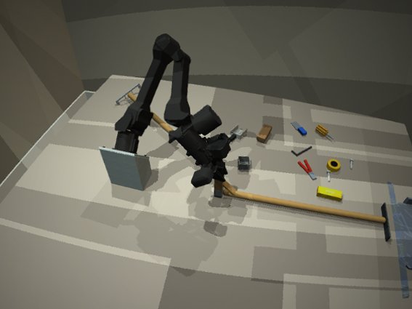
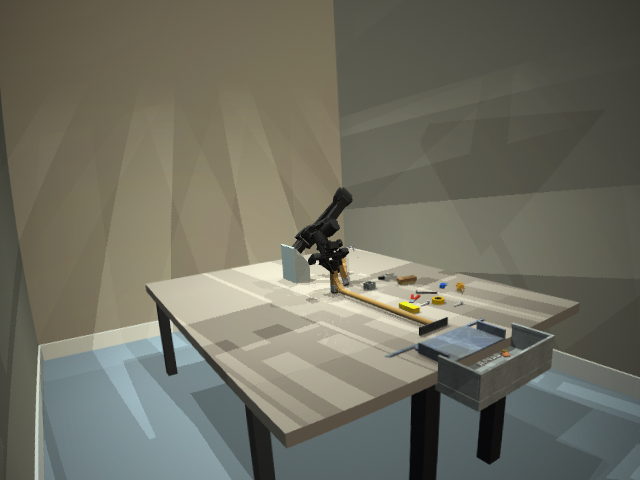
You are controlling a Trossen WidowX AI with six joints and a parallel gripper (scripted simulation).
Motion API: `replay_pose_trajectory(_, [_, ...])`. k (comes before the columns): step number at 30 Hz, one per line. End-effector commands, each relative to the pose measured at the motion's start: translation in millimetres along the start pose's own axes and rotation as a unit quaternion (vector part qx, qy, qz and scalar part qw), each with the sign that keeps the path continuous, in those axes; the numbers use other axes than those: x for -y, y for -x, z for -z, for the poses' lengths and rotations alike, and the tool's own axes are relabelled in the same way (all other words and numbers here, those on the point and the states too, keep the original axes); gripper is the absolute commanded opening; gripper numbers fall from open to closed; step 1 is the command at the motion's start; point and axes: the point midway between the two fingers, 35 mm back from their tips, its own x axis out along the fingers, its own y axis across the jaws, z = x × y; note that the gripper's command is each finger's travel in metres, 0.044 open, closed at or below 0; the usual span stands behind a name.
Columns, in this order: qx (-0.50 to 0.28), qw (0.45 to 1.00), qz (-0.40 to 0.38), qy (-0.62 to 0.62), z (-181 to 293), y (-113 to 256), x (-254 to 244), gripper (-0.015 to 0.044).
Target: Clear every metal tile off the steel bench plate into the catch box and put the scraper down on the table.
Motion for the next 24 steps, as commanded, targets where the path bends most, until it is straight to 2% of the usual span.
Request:
replay_pose_trajectory(1, [0.002, 1.0, 0.003, -0.003, 1, 1, 7, 0.0])
replay_pose_trajectory(24, [0.004, 1.0, 0.005, -0.005, -19, -13, 15, 0.0])
